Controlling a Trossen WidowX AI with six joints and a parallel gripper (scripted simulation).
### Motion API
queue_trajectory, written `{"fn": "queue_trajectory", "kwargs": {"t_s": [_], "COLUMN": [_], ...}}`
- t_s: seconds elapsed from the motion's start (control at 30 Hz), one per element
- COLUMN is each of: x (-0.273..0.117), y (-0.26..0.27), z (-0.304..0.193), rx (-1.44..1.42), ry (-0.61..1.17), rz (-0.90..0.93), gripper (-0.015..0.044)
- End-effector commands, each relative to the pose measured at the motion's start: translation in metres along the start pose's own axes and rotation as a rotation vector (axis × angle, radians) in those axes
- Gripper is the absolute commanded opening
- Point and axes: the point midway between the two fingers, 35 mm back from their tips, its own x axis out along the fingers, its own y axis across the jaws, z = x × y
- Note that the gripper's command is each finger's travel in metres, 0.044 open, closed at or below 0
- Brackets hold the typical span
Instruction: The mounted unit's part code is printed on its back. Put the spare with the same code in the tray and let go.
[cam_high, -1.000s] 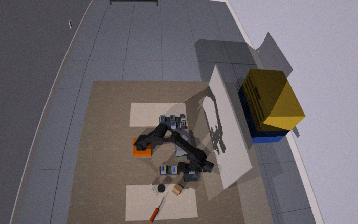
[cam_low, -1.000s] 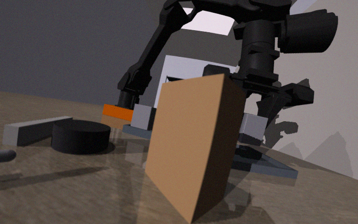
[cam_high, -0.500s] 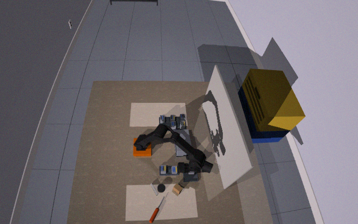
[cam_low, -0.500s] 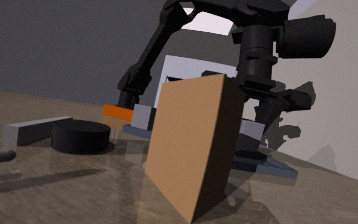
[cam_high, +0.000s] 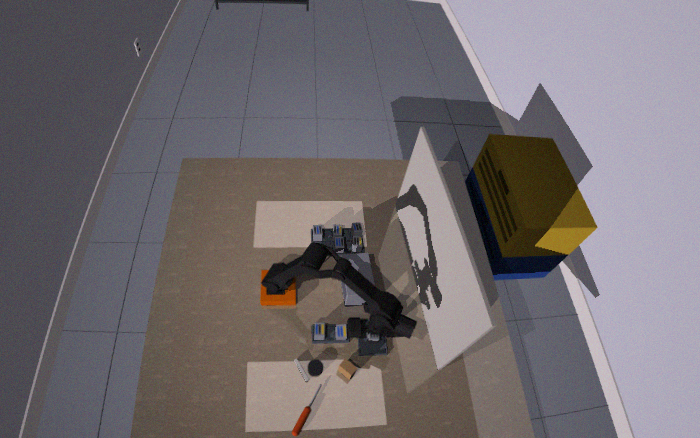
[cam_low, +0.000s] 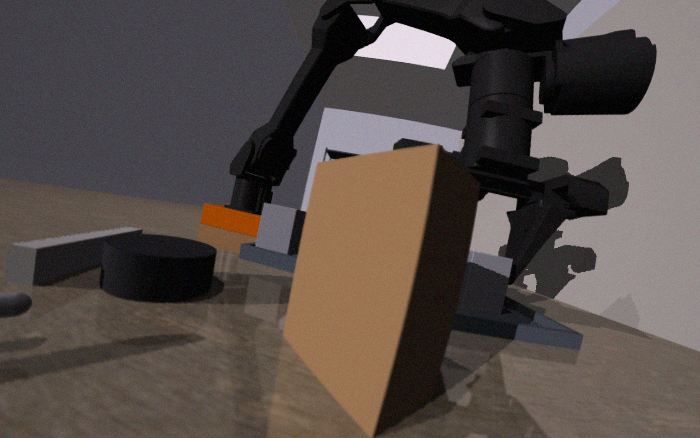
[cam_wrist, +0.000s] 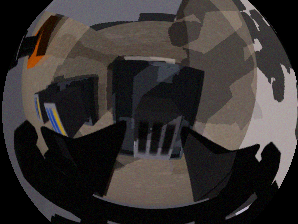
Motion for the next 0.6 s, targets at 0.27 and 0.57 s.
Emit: {"fn": "queue_trajectory", "kwargs": {"t_s": [0.27, 0.57], "x": [-0.069, -0.107], "y": [-0.004, 0.001], "z": [-0.002, 0.0], "rx": [-0.003, -0.004], "ry": [-0.003, -0.005], "rz": [-0.002, -0.002], "gripper": [0.044, 0.044]}}
